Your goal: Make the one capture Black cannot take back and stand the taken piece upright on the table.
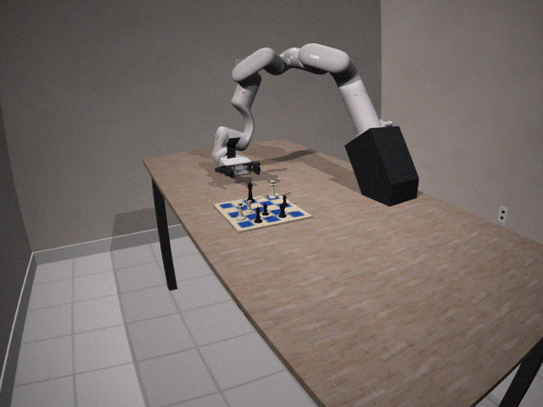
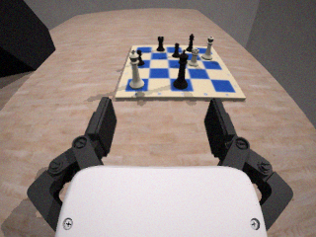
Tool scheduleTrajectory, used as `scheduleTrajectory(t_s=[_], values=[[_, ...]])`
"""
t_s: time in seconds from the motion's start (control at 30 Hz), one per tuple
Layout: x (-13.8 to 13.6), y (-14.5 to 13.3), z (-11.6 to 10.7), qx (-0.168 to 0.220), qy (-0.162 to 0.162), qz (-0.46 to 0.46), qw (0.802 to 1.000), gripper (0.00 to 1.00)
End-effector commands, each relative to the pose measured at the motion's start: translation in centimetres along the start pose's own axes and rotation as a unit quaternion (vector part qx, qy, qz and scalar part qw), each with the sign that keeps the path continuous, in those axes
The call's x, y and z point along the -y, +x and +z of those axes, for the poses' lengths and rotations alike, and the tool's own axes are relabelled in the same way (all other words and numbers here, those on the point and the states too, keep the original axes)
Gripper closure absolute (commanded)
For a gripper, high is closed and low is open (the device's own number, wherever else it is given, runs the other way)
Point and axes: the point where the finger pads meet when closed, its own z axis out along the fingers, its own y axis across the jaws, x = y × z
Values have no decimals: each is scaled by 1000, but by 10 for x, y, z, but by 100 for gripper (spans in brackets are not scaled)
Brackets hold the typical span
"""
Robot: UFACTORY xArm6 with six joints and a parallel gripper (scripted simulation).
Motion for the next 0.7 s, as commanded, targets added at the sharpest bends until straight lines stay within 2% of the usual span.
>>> scheduleTrajectory(t_s=[0.0,0.47,0.67], values=[[-1,1,-1,1,0,-1,1000,0],[-1,6,-1,1,0,-1,1000,0],[-1,38,-1,1,0,-1,1000,0]])
